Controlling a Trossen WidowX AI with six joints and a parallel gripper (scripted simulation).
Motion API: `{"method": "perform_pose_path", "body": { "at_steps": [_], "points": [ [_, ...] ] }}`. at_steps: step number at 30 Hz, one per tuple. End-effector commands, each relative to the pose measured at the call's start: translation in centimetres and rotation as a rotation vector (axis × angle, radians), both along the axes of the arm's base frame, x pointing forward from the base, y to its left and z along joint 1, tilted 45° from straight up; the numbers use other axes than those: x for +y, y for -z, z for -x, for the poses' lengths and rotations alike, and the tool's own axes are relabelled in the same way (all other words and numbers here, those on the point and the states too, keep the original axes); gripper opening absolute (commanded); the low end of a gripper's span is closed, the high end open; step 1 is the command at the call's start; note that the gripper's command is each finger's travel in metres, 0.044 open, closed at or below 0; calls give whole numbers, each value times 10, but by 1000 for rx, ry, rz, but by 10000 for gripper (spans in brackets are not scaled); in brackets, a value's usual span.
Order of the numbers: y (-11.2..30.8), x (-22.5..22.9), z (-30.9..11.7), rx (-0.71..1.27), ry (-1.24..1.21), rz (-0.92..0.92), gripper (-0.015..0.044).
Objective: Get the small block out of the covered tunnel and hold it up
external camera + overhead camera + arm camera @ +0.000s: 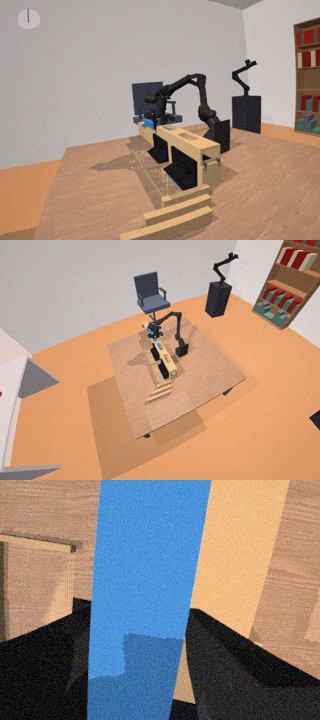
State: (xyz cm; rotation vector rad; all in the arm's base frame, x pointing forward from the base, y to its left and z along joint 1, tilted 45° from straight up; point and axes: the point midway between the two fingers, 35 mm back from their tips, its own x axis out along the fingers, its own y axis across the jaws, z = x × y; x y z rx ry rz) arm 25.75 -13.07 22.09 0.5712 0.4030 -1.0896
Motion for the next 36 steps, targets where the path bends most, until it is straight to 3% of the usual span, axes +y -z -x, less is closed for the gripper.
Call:
{"method": "perform_pose_path", "body": {
  "at_steps": [1, 33, 36],
  "points": [
    [-9, -9, 1, -20, 32, 28, 0],
    [-9, -9, 1, -20, 32, 28, 0],
    [-5, -5, 1, -10, 20, 14, 79]
  ]
}}
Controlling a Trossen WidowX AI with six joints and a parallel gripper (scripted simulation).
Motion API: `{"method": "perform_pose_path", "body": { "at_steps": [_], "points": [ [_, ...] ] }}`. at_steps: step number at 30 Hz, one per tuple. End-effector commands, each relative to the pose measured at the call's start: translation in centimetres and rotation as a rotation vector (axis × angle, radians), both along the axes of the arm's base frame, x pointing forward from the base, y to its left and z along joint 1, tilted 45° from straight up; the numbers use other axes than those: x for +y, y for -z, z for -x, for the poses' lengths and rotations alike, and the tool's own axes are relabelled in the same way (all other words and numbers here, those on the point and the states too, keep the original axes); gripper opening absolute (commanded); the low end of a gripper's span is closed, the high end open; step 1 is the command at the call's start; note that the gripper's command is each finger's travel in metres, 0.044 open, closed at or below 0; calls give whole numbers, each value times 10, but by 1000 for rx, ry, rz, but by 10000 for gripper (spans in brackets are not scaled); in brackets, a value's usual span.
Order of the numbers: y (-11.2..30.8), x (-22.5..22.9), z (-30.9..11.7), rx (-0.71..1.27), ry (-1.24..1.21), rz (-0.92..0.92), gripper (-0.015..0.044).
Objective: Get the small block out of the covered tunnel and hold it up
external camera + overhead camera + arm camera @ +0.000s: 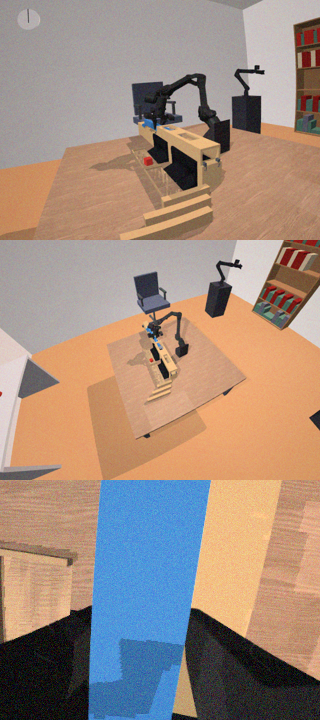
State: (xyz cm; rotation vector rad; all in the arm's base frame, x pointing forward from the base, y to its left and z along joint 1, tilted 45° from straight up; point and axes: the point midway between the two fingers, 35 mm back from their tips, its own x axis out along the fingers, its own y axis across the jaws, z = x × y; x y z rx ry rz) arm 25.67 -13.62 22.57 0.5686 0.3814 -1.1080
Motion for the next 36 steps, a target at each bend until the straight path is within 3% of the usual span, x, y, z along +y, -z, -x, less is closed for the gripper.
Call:
{"method": "perform_pose_path", "body": {
  "at_steps": [1, 14, 22, 36],
  "points": [
    [0, 0, 0, 0, 0, 0, 105],
    [-25, 25, 7, -7, 11, 9, 440],
    [12, 67, 10, -4, 12, 7, 440],
    [24, 58, 7, -4, 13, 5, 440]
  ]
}}
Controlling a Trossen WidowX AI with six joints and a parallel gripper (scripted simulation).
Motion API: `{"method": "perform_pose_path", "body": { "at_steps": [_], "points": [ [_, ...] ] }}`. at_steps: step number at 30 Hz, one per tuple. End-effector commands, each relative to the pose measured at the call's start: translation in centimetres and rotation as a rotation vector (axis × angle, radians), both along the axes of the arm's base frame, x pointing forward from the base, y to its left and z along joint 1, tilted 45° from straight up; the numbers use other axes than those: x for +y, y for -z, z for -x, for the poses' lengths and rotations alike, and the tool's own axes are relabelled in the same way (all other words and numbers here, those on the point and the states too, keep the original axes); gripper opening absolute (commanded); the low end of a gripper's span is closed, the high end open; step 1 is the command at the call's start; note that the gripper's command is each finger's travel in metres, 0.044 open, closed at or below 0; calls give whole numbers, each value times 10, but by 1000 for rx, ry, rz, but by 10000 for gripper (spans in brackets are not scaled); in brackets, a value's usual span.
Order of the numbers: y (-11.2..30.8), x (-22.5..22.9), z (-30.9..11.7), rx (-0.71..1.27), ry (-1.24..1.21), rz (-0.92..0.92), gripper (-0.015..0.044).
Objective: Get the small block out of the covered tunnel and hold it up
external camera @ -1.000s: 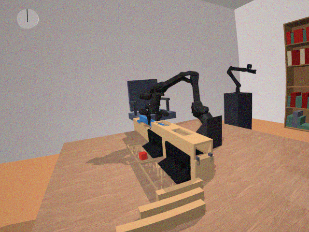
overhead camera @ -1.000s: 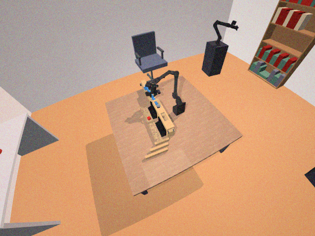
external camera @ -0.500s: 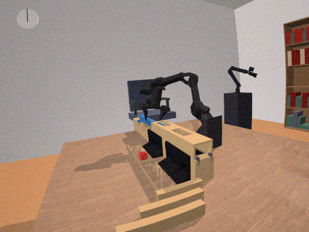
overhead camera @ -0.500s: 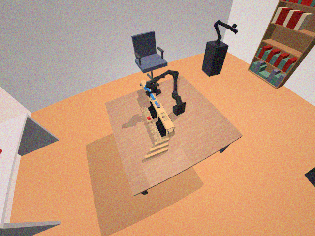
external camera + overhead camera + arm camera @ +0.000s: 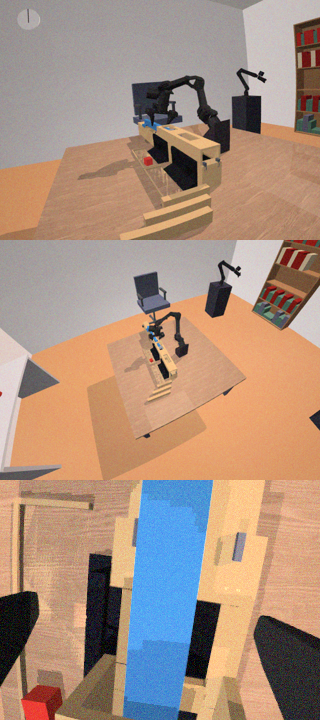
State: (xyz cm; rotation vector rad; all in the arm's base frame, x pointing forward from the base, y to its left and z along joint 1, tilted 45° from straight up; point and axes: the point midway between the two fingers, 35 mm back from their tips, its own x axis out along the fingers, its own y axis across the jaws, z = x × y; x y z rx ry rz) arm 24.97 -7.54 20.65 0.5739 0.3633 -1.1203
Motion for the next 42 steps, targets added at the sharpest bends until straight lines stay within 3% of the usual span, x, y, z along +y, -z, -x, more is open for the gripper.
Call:
{"method": "perform_pose_path", "body": {
  "at_steps": [1, 14, 27, 30, 33, 42],
  "points": [
    [5, -3, 0, 8, -3, -1, 440],
    [20, -18, -4, 6, -4, 3, 440],
    [16, -15, -4, -1, 0, 2, 99],
    [16, -15, -4, -1, 0, 2, 79],
    [14, -18, -5, 0, 1, 1, 0],
    [0, -36, -7, 4, 1, -4, 0]
  ]
}}
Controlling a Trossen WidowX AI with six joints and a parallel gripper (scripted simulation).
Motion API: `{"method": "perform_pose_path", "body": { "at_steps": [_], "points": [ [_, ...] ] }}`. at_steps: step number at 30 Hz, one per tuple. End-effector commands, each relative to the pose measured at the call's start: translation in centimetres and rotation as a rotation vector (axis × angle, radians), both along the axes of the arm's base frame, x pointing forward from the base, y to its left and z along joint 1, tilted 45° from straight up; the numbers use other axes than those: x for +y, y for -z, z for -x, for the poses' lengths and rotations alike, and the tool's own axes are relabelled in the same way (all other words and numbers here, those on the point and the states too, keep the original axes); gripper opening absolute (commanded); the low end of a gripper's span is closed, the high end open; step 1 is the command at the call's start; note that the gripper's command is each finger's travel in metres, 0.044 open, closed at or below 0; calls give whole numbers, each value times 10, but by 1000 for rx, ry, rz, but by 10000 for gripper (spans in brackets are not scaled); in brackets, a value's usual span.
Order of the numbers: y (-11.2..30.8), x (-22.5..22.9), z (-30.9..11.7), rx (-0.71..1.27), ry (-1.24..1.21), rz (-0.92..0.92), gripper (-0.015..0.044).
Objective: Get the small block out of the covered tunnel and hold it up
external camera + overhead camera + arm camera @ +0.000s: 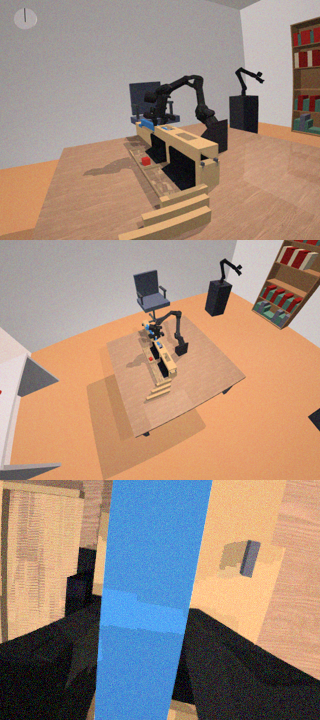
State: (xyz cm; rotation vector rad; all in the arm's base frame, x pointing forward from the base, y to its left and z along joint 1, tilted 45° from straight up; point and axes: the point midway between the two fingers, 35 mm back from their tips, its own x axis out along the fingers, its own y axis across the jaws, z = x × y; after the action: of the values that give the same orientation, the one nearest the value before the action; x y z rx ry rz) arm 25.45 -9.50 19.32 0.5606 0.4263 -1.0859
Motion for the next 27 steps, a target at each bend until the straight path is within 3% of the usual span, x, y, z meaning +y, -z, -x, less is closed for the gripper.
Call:
{"method": "perform_pose_path", "body": {
  "at_steps": [1, 12, 27],
  "points": [
    [-16, -19, -3, -39, 48, 20, 0],
    [-36, -44, -2, -41, 42, 32, 0],
    [-37, -44, -2, -41, 42, 32, 0]
  ]
}}
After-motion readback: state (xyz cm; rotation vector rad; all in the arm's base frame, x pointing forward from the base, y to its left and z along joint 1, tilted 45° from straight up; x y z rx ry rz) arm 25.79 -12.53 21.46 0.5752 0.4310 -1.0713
